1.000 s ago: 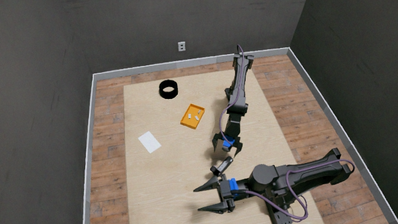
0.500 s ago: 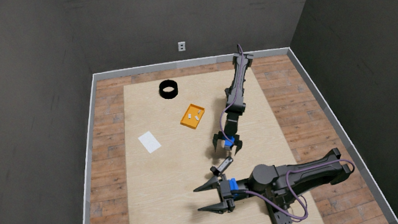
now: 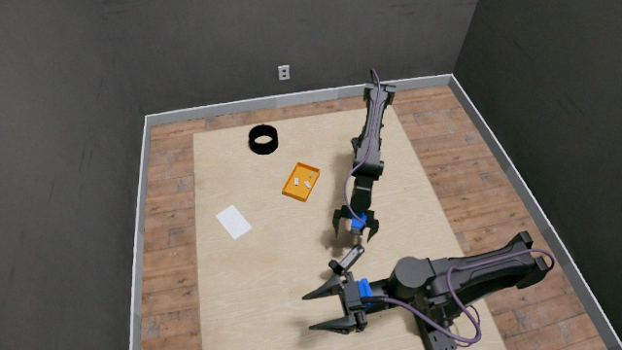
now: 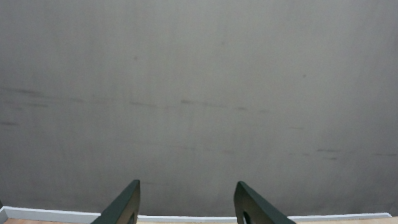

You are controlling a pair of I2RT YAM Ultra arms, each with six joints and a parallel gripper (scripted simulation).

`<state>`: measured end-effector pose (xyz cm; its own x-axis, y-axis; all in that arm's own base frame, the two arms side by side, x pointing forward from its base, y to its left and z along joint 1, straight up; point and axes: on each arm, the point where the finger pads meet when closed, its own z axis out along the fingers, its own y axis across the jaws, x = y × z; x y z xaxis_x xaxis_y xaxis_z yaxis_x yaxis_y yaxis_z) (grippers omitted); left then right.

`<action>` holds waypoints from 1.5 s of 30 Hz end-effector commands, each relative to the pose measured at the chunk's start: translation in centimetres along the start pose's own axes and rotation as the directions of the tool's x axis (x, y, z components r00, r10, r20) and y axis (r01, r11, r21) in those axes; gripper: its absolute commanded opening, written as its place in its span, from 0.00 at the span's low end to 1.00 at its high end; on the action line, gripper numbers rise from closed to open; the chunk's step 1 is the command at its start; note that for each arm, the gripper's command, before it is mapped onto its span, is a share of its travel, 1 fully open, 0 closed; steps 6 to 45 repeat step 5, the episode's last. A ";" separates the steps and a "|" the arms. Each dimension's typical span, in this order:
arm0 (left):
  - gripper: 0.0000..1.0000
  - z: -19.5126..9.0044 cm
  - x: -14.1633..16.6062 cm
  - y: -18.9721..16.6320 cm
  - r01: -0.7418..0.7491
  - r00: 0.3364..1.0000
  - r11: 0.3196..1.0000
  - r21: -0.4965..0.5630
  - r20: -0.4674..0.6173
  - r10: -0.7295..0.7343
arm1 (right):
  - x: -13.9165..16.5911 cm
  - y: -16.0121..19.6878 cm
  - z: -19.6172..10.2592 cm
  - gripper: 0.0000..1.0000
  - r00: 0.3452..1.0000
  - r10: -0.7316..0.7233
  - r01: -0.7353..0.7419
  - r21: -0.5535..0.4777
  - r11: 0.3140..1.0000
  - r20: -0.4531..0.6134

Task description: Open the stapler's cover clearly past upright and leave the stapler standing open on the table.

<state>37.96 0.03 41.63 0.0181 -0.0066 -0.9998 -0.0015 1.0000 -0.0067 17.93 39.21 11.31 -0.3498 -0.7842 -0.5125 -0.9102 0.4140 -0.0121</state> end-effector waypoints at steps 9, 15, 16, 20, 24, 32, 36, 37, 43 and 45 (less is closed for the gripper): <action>0.57 0.1 0.4 0.1 -0.007 1.000 1.000 0.002 -0.004 0.007 | -1.2 0.0 -1.0 1.00 0.999 -0.005 0.005 -0.005 1.000 0.050; 0.57 0.1 0.4 0.1 -0.007 1.000 1.000 0.002 -0.004 0.007 | -1.2 0.0 -1.0 1.00 0.999 -0.005 0.005 -0.005 1.000 0.050; 0.57 0.1 0.4 0.1 -0.007 1.000 1.000 0.002 -0.004 0.007 | -1.2 0.0 -1.0 1.00 0.999 -0.005 0.005 -0.005 1.000 0.050; 0.57 0.1 0.4 0.1 -0.007 1.000 1.000 0.002 -0.004 0.007 | -1.2 0.0 -1.0 1.00 0.999 -0.005 0.005 -0.005 1.000 0.050; 0.57 0.1 0.4 0.1 -0.007 1.000 1.000 0.002 -0.004 0.007 | -1.2 0.0 -1.0 1.00 0.999 -0.005 0.005 -0.005 1.000 0.050; 0.57 0.1 0.4 0.1 -0.007 1.000 1.000 0.002 -0.004 0.007 | -1.2 0.0 -1.0 1.00 0.999 -0.005 0.005 -0.005 1.000 0.050; 0.57 0.1 0.4 0.1 -0.007 1.000 1.000 0.002 -0.004 0.007 | -1.2 0.0 -1.0 1.00 0.999 -0.005 0.005 -0.005 1.000 0.050; 0.57 0.1 0.4 0.1 -0.007 1.000 1.000 0.002 -0.004 0.007 | -1.2 0.0 -1.0 1.00 0.999 -0.005 0.005 -0.005 1.000 0.050; 0.57 0.1 0.4 0.1 -0.007 1.000 1.000 0.002 -0.004 0.007 | -1.2 0.0 -1.0 1.00 0.999 -0.005 0.005 -0.005 1.000 0.050; 0.57 0.1 0.4 0.1 -0.007 1.000 1.000 0.002 -0.004 0.007 | -1.2 0.0 -1.0 1.00 0.999 -0.005 0.005 -0.005 1.000 0.050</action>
